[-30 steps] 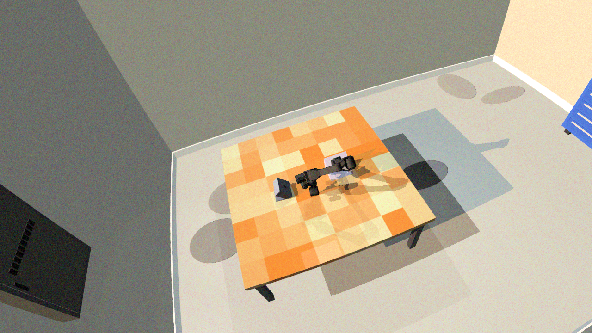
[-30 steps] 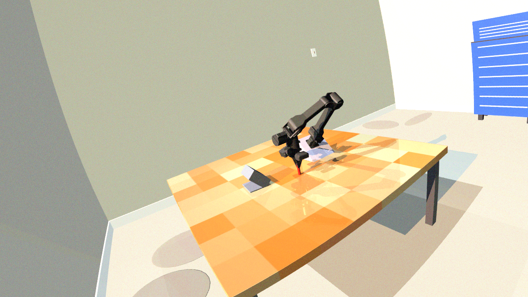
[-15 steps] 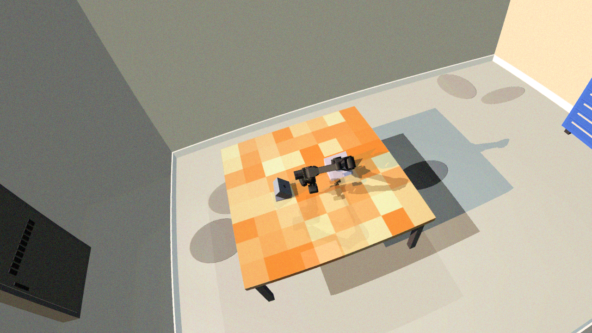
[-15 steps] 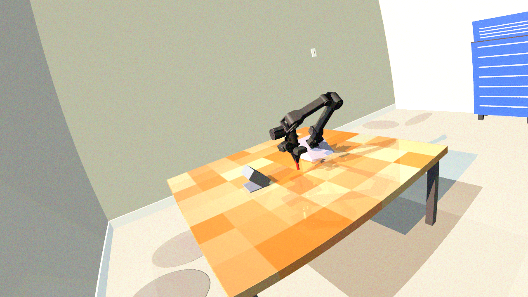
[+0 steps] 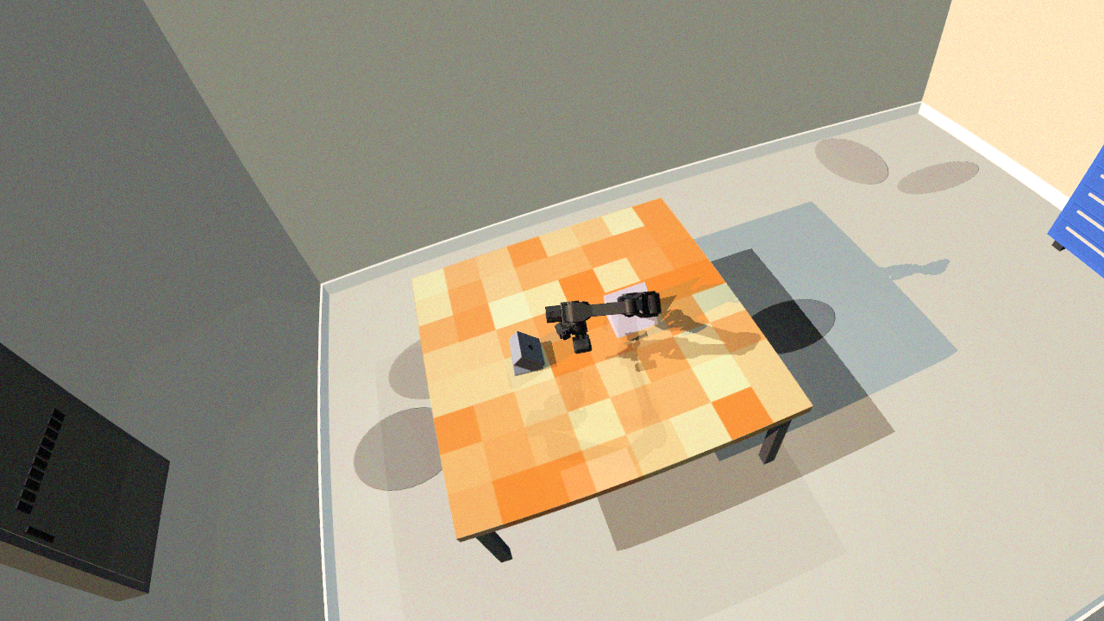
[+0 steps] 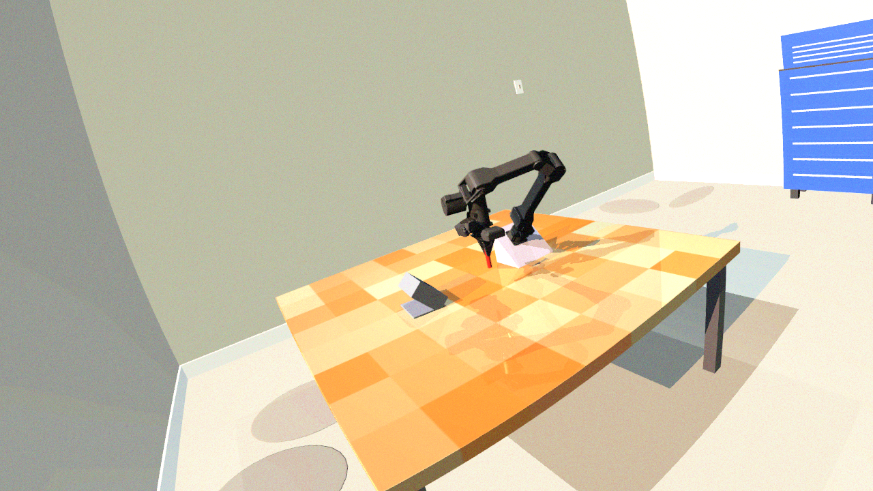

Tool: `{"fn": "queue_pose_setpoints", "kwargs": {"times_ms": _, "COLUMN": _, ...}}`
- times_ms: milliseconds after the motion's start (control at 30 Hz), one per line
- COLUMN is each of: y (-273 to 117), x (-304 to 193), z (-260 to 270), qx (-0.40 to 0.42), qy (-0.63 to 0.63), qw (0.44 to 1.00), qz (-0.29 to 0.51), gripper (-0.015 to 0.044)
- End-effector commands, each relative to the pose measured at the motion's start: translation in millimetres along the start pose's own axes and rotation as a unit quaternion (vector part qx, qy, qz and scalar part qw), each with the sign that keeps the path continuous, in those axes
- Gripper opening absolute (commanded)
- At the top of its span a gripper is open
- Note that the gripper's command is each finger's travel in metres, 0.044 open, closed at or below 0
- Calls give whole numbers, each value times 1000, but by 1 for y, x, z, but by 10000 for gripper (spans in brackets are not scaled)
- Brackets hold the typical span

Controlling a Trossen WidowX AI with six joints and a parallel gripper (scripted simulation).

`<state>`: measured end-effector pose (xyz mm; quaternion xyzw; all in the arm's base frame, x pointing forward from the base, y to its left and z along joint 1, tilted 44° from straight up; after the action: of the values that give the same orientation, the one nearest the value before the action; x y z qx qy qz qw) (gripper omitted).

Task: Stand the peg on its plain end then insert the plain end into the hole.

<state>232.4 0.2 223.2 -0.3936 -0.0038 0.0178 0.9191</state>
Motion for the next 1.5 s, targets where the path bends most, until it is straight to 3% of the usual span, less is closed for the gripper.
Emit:
{"fn": "queue_pose_setpoints", "kwargs": {"times_ms": 0, "y": -2, "x": 0, "z": -2, "qx": -2, "qy": 3, "qw": 1000, "qz": -1, "gripper": 0}}
{"fn": "queue_pose_setpoints", "kwargs": {"times_ms": 1467, "y": 6, "x": 3, "z": -38, "qx": -10, "qy": 87, "qw": 985, "qz": -148, "gripper": 0}}
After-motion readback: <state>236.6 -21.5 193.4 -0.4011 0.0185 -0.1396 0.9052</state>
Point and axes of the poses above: the point midway between the two fingers, 35 mm back from their tips, its own y axis out along the fingers, its own z axis across the jaws, x = y × z, the point moved 10 cm from there along -y, back along the fingers, and after that the axes turned 8 degrees about -y, right-handed, at the moved point
